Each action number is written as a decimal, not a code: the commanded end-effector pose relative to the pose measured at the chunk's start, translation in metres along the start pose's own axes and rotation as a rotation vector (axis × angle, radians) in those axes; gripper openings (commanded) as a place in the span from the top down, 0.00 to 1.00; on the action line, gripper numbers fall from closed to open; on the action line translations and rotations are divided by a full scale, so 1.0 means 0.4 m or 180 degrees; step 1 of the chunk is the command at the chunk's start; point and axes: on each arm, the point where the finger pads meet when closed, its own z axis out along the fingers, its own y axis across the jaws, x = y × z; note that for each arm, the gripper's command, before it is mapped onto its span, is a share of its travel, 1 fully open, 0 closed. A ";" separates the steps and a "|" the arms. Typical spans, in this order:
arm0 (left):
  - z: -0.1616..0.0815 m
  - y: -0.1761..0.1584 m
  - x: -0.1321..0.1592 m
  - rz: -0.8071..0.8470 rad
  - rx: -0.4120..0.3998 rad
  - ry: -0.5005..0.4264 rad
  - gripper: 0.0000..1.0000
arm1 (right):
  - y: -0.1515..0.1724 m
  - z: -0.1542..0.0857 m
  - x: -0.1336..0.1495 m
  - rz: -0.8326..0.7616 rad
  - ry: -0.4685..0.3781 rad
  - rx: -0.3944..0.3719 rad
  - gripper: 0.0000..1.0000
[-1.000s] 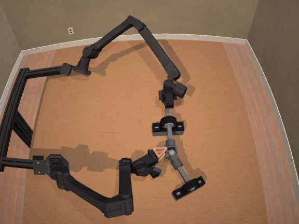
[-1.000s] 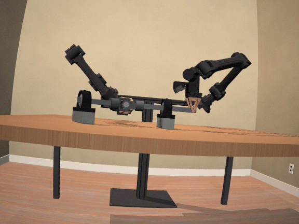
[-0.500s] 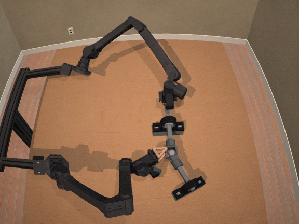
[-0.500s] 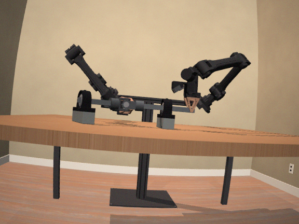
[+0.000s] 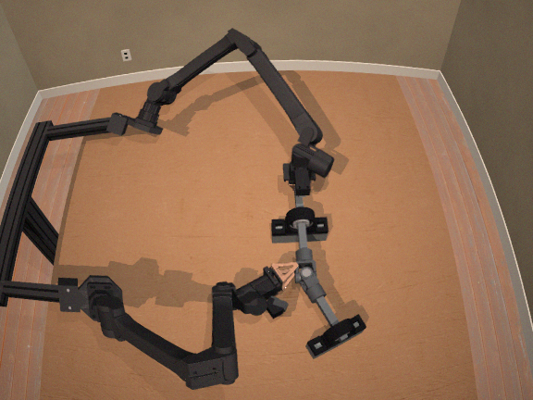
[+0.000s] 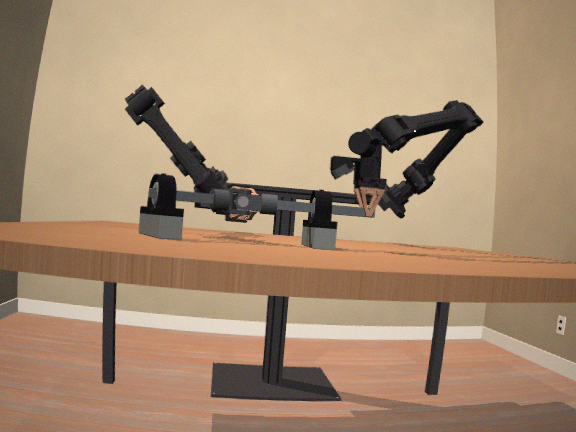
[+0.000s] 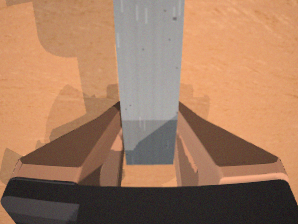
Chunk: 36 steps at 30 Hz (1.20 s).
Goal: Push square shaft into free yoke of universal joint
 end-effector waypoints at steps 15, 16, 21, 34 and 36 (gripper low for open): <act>-0.082 0.021 0.021 -0.0197 -0.0169 -0.0123 0.53 | -0.003 -0.047 -0.034 0.0142 -0.0090 -0.0031 0.23; -0.087 0.018 0.025 -0.0209 -0.0178 -0.0129 0.53 | -0.003 -0.053 -0.034 0.0142 -0.0090 -0.0031 0.23; -0.161 0.032 0.007 -0.0190 -0.0235 -0.0190 0.53 | 0.002 -0.078 -0.041 0.0119 -0.0108 -0.0040 0.23; -0.282 0.071 0.015 -0.0196 -0.0231 -0.0204 0.36 | 0.004 -0.164 0.012 0.0097 0.0021 -0.0024 0.23; -0.190 0.023 -0.007 -0.0089 -0.0089 -0.0071 0.36 | 0.001 -0.156 0.013 0.0090 0.0019 -0.0024 0.23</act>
